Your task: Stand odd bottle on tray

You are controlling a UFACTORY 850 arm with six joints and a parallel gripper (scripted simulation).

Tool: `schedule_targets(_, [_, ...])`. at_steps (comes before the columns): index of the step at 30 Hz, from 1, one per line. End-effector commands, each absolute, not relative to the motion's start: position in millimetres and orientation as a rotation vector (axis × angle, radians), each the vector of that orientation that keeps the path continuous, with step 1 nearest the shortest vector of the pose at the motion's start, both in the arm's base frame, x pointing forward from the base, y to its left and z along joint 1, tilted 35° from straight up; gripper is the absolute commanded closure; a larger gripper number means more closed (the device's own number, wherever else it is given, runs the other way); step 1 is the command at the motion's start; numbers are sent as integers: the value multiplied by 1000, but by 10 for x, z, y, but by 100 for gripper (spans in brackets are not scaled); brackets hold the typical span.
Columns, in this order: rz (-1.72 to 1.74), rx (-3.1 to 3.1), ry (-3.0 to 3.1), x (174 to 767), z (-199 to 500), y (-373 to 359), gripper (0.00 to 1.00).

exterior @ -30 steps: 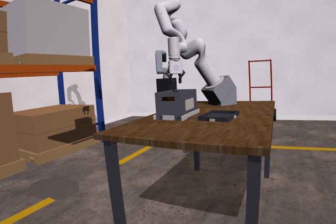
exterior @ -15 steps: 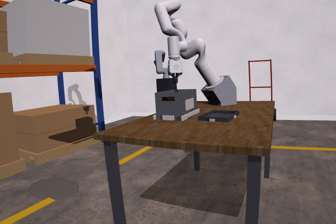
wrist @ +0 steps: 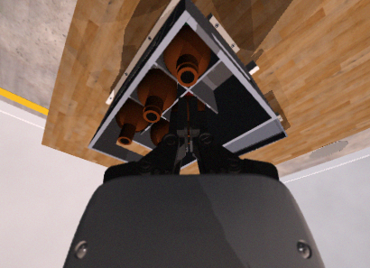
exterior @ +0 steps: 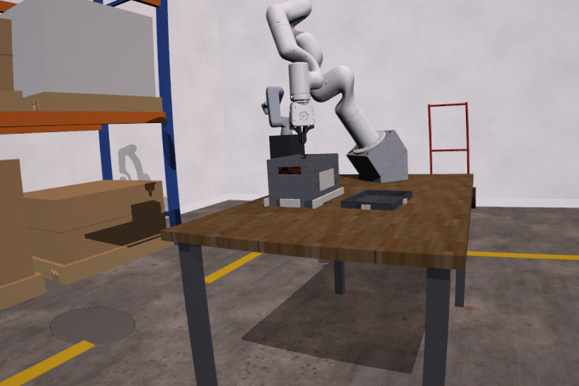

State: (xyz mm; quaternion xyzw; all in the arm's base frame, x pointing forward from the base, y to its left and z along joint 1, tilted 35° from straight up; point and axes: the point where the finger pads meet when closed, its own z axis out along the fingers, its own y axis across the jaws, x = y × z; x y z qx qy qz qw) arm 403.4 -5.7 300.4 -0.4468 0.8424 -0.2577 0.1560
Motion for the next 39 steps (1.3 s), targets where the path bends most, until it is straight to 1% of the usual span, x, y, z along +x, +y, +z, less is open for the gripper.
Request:
schedule_targets(1, [-738, -1279, 2411, 4038, 3010, -55, 100])
schedule_targets(10, [-738, -1279, 2411, 4048, 3016, -53, 100])
schedule_targets(11, [-740, -1278, 2411, 4106, 3051, -39, 100])
schedule_targets(13, [-745, -1276, 2410, 4405, 3220, 38, 100])
schedule_targets(25, [-746, -1275, 2410, 5044, 3540, 227, 100])
schedule_targets(27, [-746, -1275, 2410, 5044, 3540, 227, 100])
schedule_targets(28, [-744, -1276, 2410, 5215, 3615, 285, 100])
schedule_targets(33, [-738, -1278, 2411, 5477, 3721, 379, 100])
schedule_targets(39, [-737, -1279, 2411, 5513, 3734, 392, 100])
